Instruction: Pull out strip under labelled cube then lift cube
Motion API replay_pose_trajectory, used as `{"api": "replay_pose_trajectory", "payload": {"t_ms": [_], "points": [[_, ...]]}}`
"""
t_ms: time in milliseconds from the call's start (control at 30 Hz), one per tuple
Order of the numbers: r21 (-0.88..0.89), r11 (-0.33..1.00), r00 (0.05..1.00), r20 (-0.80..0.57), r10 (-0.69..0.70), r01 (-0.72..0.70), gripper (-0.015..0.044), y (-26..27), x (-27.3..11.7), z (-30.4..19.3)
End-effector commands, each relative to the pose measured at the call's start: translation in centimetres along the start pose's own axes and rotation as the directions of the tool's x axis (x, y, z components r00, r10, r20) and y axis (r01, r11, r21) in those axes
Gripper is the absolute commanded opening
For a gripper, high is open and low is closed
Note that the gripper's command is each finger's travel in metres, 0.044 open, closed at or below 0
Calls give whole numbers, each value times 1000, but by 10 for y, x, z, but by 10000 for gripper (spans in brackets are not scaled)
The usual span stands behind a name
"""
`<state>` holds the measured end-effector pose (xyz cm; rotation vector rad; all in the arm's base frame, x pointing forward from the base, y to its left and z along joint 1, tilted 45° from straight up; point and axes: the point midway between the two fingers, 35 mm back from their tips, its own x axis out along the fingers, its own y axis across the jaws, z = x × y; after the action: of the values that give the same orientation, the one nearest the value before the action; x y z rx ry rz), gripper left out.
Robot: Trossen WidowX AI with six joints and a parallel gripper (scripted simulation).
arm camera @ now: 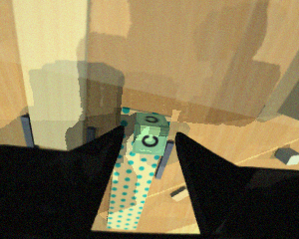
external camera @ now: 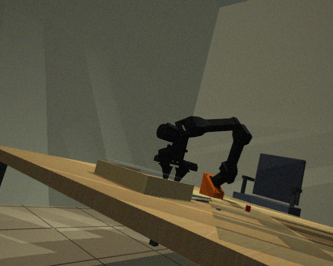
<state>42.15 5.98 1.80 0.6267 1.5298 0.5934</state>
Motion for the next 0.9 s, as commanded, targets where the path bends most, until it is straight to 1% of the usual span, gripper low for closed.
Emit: {"api": "replay_pose_trajectory", "payload": {"t_ms": [0, 267, 400, 600, 733, 867], "points": [[8, 1000, 1000, -5, 7, -7, 250, 0, 8, -2], [8, 1000, 1000, -6, 8, -8, 250, 0, 15, -2], [0, 1000, 1000, -3, 1, -1, 145, 1, 12, -1], [0, 1000, 1000, -3, 1, -1, 105, 1, 12, -1], [-1, 1000, 1000, -3, 1, -1, 0, 0, 10, -4], [-5, 1000, 1000, -4, -1, 1, 0, -3, -2, -18]]}}
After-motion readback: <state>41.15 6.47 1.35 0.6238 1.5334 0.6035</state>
